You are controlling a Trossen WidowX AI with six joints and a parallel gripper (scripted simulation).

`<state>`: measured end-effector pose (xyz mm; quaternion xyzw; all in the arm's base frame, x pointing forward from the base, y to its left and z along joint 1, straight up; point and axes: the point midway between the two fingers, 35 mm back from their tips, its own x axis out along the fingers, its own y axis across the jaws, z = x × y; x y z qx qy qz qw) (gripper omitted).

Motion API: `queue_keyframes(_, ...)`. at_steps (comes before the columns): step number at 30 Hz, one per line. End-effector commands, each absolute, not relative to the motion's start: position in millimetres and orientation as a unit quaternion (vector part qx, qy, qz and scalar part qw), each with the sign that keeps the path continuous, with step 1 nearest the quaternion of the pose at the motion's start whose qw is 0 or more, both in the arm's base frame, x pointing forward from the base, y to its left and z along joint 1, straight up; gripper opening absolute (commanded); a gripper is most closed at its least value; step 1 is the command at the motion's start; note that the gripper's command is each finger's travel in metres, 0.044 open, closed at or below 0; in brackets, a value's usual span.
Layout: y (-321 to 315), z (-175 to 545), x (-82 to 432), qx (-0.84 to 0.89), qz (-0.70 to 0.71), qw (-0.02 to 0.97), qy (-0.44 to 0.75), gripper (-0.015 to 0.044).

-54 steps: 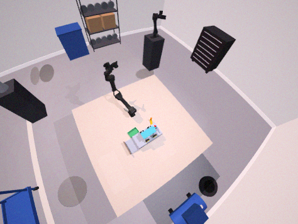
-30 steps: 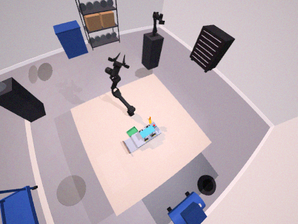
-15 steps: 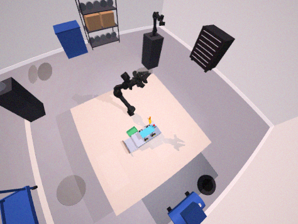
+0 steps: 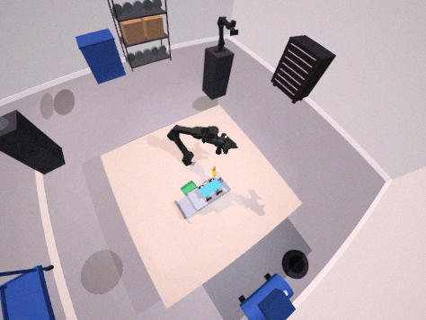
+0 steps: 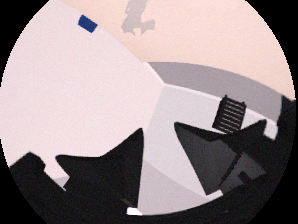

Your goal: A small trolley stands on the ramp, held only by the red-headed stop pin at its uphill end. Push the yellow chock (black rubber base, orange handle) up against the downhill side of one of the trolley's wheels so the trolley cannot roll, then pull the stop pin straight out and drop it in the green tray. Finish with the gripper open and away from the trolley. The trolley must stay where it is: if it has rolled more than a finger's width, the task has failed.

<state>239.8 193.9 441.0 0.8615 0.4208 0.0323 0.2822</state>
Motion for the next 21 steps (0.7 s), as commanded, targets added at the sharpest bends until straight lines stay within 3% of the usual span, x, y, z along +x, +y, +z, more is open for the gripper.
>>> queue_keyframes(1, 202.1, 364.3, 254.2, 0.845, -0.120, 0.288, 0.435, 0.0190)
queue_keyframes(13, 159.7, 176.7, 202.6, 0.641, -0.550, 0.365, 0.392, 0.0190)
queue_keyframes(21, 149.8, 164.9, 191.7, 0.605, -0.589, 0.378, 0.379, 0.0190)
